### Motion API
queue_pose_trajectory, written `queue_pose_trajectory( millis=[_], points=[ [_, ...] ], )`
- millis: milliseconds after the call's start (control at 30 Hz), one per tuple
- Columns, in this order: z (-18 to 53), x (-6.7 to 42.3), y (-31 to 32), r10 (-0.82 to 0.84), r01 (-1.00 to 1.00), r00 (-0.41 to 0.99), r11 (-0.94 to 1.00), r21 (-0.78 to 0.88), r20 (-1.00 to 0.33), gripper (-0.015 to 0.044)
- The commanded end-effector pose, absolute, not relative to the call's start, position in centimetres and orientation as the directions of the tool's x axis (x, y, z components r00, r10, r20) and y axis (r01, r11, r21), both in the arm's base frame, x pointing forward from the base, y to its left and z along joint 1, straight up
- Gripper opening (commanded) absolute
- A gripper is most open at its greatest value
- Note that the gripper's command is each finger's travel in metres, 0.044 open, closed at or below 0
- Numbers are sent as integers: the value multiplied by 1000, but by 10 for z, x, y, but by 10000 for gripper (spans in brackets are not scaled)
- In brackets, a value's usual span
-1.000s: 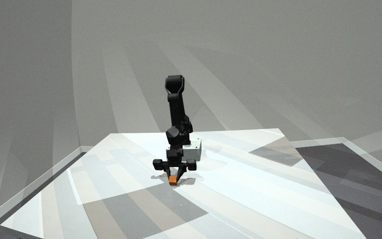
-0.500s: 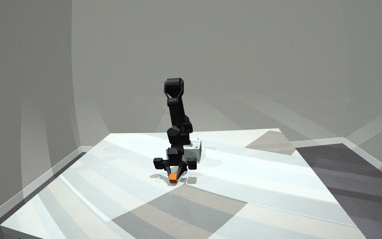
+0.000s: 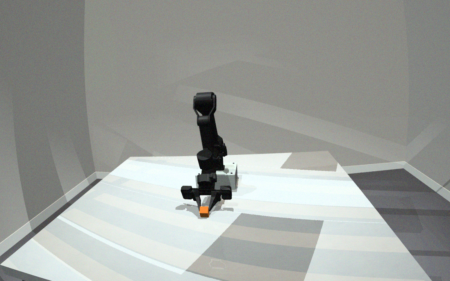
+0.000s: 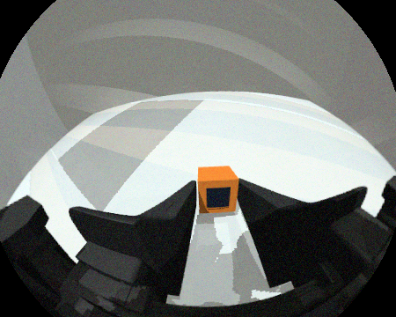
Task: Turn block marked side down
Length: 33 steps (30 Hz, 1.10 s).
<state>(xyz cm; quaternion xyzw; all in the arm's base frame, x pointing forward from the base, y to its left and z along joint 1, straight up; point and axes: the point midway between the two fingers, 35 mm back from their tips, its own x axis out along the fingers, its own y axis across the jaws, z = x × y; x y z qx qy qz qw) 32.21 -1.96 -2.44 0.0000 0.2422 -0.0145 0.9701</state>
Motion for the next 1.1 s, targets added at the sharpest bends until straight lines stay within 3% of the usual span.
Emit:
queue_pose_trajectory(
  millis=[0, 233, 1067],
  points=[
    [-24, 322, -19, -24, 26, 883, 1000, -3, -470, 262],
    [-24, 322, -19, -24, 26, 883, 1000, -3, -470, 440],
    [-24, 322, -19, -24, 26, 883, 1000, -3, -470, 440]
  ],
)
